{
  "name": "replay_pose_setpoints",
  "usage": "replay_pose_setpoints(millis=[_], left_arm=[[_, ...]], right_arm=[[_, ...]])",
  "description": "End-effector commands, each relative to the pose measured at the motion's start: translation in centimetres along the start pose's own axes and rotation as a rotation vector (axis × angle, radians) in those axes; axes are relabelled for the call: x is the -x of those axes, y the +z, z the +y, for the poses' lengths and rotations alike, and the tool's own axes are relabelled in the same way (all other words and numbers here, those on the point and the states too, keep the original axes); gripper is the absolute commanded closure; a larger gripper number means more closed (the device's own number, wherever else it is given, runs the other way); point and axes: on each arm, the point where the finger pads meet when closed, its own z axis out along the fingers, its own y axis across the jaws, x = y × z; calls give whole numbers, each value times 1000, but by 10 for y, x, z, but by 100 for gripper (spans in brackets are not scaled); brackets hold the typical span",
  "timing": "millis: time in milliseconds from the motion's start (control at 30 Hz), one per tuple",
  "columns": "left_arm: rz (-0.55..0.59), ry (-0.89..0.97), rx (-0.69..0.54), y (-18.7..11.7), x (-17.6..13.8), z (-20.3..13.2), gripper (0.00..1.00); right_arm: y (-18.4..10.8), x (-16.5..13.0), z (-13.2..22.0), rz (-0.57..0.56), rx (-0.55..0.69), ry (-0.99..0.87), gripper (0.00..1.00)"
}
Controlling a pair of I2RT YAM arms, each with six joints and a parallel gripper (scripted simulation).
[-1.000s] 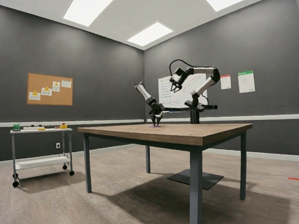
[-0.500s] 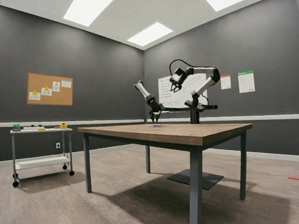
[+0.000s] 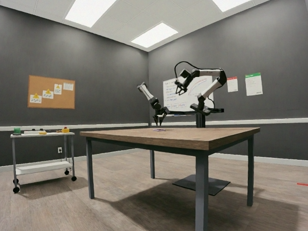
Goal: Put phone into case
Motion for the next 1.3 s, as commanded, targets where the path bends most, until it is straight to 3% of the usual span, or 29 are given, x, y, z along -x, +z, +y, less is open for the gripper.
replay_pose_setpoints(millis=[0, 133, 1267], left_arm=[[-19, 0, 6, -2, 4, 1, 0], [-19, 0, 6, -2, 4, 1, 0], [-19, 0, 6, -2, 4, 1, 0]], right_arm=[[4, -4, -5, -4, -9, 7, 65], [21, -8, 0, 11, -5, -4, 65], [55, 0, -3, -2, -2, 3, 65]])
